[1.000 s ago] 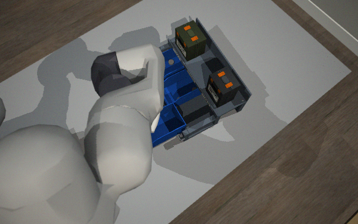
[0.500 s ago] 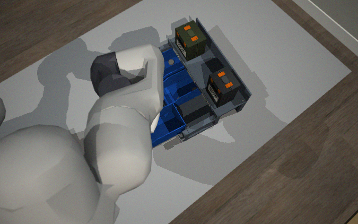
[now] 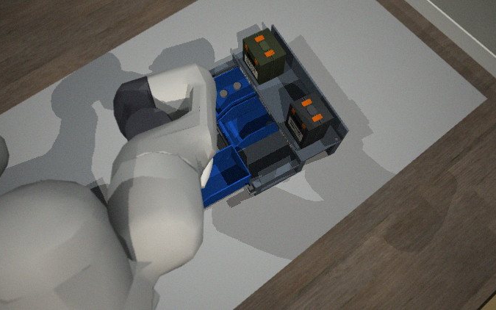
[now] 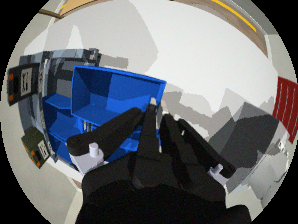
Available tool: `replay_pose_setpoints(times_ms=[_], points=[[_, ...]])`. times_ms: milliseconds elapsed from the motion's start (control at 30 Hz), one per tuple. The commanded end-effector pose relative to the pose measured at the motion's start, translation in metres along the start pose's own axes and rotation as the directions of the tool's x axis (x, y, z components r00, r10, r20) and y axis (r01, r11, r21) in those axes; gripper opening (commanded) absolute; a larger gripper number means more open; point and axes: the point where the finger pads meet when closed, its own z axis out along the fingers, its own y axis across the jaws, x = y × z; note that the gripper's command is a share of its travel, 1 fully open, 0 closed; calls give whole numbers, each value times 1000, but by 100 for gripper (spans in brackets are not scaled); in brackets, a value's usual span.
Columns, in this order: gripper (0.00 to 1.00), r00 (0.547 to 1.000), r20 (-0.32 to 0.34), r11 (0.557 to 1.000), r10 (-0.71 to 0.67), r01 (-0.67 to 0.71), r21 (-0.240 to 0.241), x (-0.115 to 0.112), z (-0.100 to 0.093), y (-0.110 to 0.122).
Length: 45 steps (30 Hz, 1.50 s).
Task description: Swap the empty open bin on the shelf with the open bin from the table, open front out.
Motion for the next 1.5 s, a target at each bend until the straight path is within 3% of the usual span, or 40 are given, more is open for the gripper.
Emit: replay_pose_setpoints(times_ms=[0,433,1467], points=[[0,1000,-4,1000,22,-22,10,1,-1,0],[0,1000,-4,1000,22,-22,10,1,-1,10],[0,1000,-4,1000,23,-22,10,1,2,11]])
